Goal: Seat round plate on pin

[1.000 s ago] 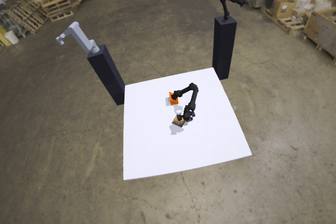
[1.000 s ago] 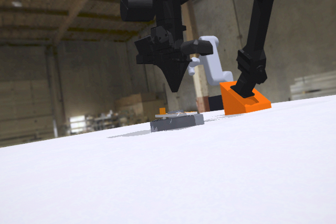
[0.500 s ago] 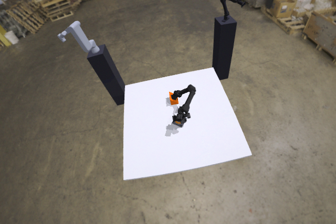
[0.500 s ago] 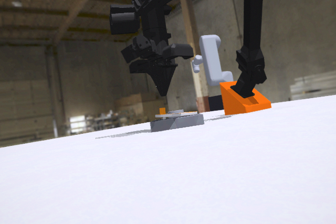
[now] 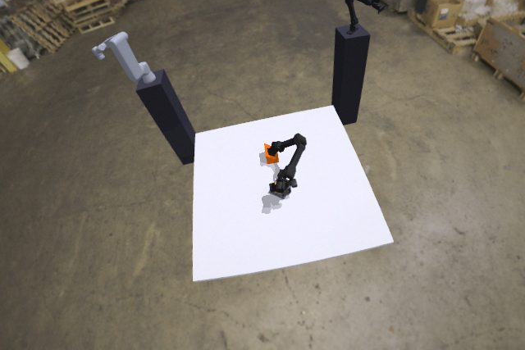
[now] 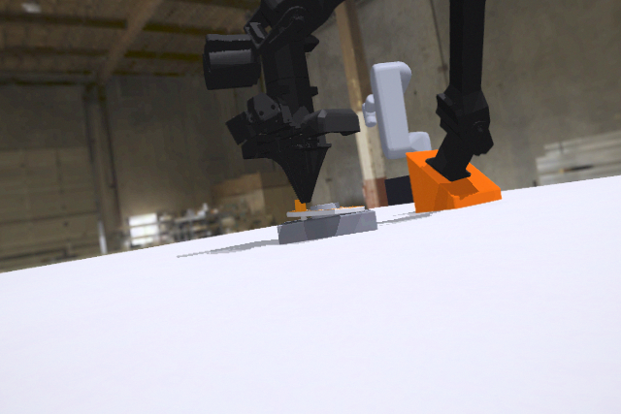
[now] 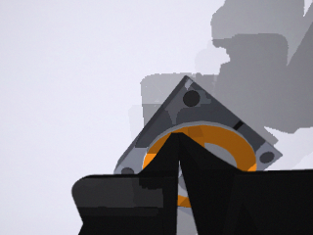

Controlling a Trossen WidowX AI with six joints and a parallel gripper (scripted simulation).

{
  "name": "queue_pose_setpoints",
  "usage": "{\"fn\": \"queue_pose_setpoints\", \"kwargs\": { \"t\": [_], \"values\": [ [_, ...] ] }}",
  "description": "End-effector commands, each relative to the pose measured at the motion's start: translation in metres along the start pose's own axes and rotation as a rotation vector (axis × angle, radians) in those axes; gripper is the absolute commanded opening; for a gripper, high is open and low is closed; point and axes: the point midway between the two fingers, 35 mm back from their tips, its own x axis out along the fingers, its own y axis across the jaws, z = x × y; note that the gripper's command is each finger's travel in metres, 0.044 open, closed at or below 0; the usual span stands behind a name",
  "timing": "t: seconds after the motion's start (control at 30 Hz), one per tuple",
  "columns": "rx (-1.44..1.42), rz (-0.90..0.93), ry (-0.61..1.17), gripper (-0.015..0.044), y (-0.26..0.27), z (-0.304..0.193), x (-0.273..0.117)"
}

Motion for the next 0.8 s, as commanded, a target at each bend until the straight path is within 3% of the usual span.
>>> {"fn": "queue_pose_setpoints", "kwargs": {
  "t": [0.0,0.77],
  "values": [
    [0.002,0.005,0.001,0.0000,-0.006,0.003,0.002],
    [0.002,0.004,0.001,0.0000,-0.034,0.003,0.001]
  ]
}}
